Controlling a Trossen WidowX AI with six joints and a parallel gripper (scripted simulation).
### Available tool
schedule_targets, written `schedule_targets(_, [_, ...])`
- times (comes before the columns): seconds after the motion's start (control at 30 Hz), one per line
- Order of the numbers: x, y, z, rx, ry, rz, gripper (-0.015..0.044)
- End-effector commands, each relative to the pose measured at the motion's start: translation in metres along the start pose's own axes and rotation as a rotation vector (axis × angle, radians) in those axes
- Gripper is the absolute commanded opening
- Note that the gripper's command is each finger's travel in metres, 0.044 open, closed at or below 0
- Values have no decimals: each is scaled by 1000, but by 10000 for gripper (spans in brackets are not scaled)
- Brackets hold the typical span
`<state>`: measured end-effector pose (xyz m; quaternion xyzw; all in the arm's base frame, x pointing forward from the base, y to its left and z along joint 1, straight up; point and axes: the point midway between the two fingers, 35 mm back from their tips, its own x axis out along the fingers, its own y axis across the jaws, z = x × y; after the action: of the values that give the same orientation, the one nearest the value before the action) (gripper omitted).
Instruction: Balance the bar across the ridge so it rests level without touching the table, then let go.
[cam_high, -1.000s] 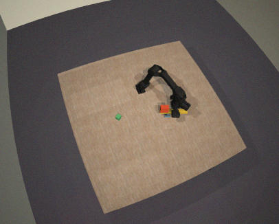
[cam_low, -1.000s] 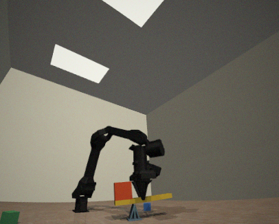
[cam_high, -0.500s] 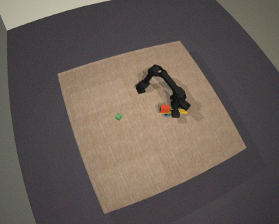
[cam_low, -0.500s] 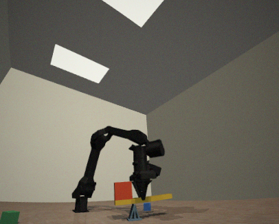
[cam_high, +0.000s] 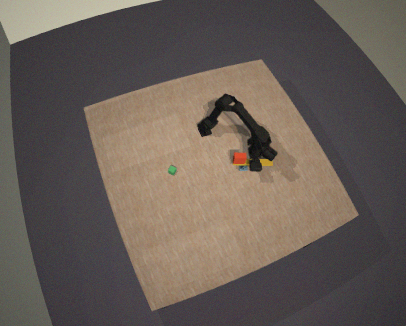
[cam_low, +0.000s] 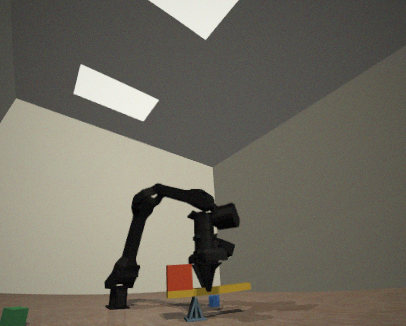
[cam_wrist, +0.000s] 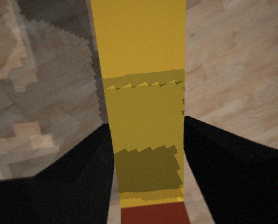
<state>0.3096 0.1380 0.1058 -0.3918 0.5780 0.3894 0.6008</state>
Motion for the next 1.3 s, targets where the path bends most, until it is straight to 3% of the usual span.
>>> schedule_targets(0.0, [4,0,-1,-1,4,1,0])
schedule_targets(1.27, [1,0,0,-1,4,1,0])
